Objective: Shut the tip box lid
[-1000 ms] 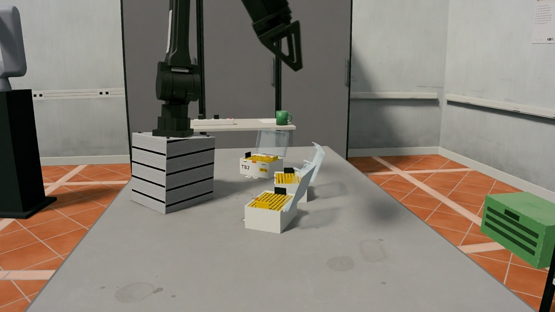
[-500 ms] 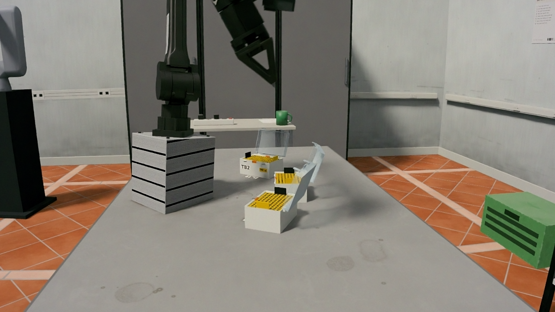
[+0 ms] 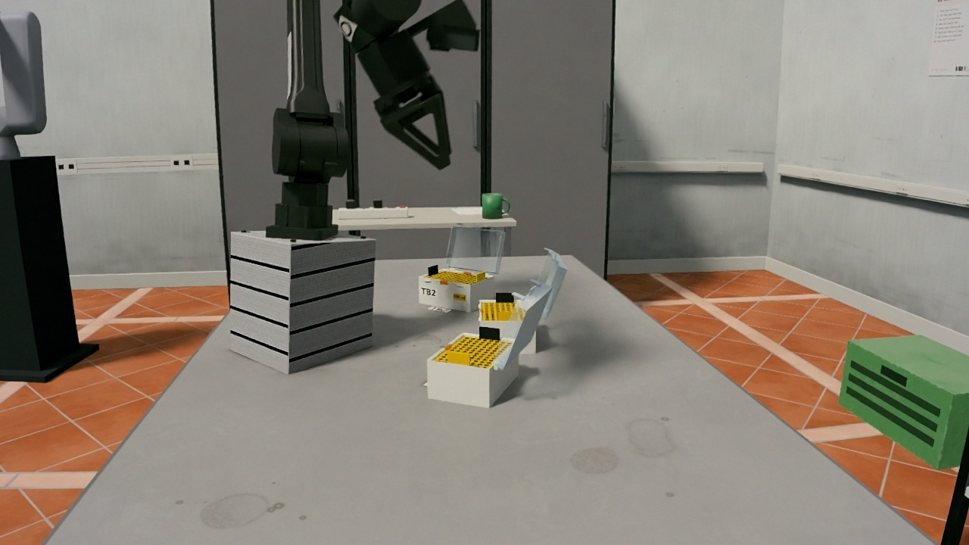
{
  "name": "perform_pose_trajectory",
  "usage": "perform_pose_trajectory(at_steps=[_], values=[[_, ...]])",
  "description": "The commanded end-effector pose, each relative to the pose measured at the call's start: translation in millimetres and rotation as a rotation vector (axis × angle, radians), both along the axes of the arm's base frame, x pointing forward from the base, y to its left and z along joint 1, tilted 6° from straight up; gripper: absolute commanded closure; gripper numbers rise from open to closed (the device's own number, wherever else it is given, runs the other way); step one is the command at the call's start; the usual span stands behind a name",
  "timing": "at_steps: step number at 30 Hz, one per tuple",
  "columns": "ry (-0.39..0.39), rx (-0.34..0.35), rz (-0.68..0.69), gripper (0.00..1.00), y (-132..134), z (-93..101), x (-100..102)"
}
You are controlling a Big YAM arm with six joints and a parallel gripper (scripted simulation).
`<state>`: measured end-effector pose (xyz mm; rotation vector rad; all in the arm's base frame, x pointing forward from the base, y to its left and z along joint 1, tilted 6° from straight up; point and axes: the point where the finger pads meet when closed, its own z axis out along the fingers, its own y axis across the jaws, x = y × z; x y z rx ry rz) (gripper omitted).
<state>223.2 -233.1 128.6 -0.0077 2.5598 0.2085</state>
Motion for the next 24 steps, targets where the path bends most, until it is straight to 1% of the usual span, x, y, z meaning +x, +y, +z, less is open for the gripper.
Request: perform_pose_trajectory(at_steps=[1,2,3,6,10,11,15,16,20,22,24], values=[[-0.023,-0.044,-0.017,0.0,3,2.9,-7],[-0.024,-0.049,-0.009,0.0,6,0.3,-10],[-0.019,-0.051,-0.039,0.0,9,-2.8,-13],[-0.023,-0.049,-0.038,0.0,13,-5.3,-14],[-0.026,-0.06,-0.02,0.0,27,-16.4,-23],[-0.02,-0.063,-0.05,0.0,30,-19.9,-26],[-0.025,-0.073,-0.031,0.0,44,-31.6,-34],[-0.02,-0.075,-0.062,0.0,47,-35.1,-37],[-0.025,-0.083,-0.045,0.0,61,-47.5,-44],[-0.025,-0.083,-0.045,0.0,61,-47.5,-44],[-0.02,-0.087,-0.073,0.0,67,-54.4,-49]])
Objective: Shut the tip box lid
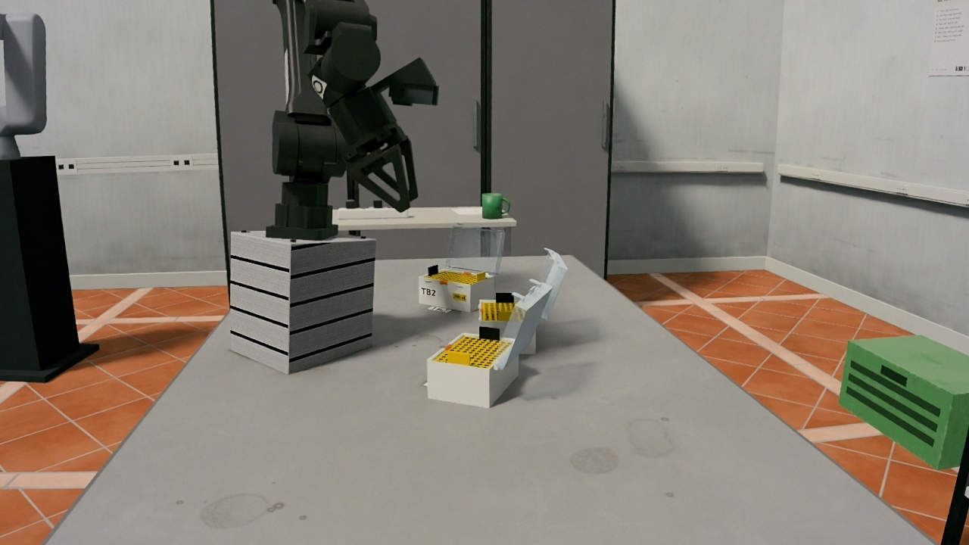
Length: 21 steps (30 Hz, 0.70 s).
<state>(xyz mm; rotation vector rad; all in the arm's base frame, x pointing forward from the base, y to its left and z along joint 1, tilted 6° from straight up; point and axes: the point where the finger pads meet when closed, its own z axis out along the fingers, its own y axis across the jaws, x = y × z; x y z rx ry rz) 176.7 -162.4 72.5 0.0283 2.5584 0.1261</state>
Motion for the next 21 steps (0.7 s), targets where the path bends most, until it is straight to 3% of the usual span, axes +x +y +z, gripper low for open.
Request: perform_pose_trajectory(at_steps=[1,7,13,15,21], values=[[-0.018,-0.035,-0.029,0.0,0,-1.5,-4],[-0.017,-0.037,-0.01,0.0,14,-14.1,-12],[-0.008,-0.015,-0.007,0.0,20,-47.8,-7],[-0.008,-0.015,-0.007,0.0,20,-47.8,-7],[-0.007,-0.014,-0.007,0.0,23,-78.2,-5]])
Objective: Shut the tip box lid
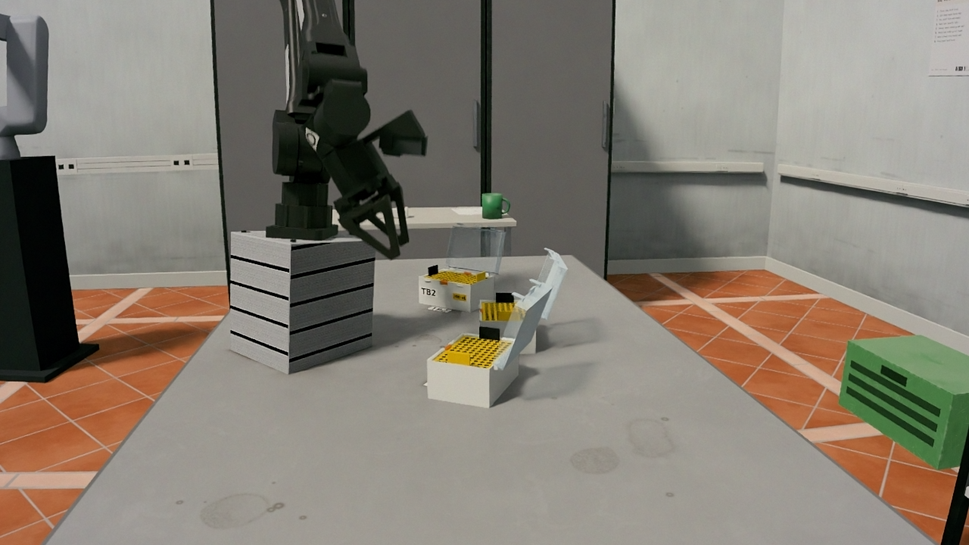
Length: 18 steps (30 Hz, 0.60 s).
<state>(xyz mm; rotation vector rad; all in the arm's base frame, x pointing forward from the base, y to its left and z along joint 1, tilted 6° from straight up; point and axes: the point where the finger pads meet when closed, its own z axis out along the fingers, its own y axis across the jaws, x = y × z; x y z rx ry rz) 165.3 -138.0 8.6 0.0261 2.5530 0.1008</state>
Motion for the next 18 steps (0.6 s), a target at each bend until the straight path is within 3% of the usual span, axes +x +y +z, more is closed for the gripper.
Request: perform_pose_trajectory(at_steps=[1,18], values=[[-0.001,0.004,-0.003,0.0,-1,-19.3,6],[0.001,0.009,-0.002,0.0,8,-94.5,10]])
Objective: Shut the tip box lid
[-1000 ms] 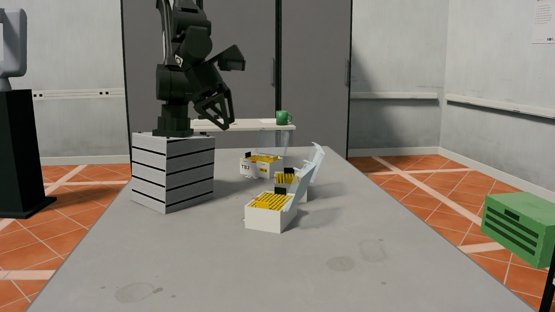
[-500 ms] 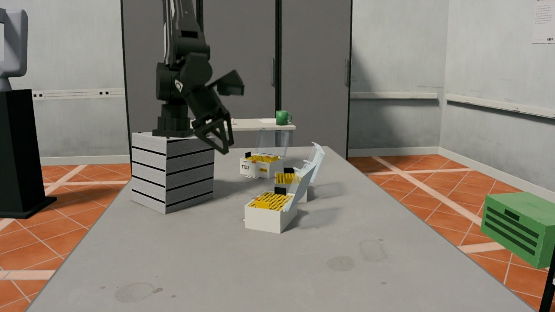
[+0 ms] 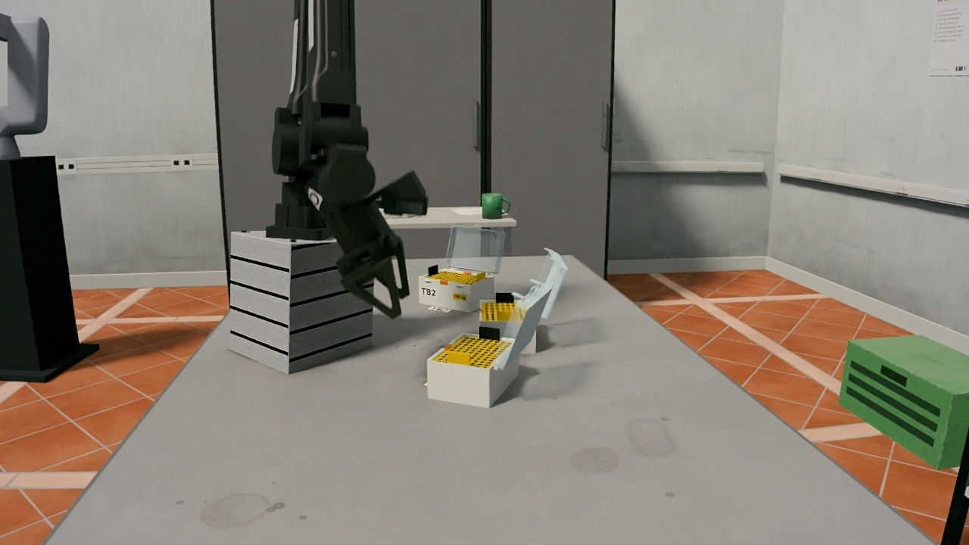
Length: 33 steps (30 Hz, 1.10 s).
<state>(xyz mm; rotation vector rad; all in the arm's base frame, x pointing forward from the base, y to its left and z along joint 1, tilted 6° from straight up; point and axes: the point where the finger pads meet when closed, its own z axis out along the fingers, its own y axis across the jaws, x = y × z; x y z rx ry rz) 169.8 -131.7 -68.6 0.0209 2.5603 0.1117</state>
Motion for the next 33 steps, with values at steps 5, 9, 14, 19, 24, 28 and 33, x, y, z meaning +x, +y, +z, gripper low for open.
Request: perform_pose_trajectory(at_steps=[5,9,14,19,24,28,33], values=[[-0.008,-0.001,-0.009,0.0,2,-41.8,8],[-0.011,-0.006,-0.009,0.0,1,-56.8,10],[-0.01,-0.005,-0.009,0.0,3,-76.9,11],[-0.009,0.0,-0.008,0.0,10,-73.0,8],[-0.021,-0.019,-0.013,0.0,0,-71.4,13],[-0.01,-0.003,-0.011,0.0,5,-74.1,8],[-0.01,-0.003,-0.011,0.0,5,-74.1,8]])
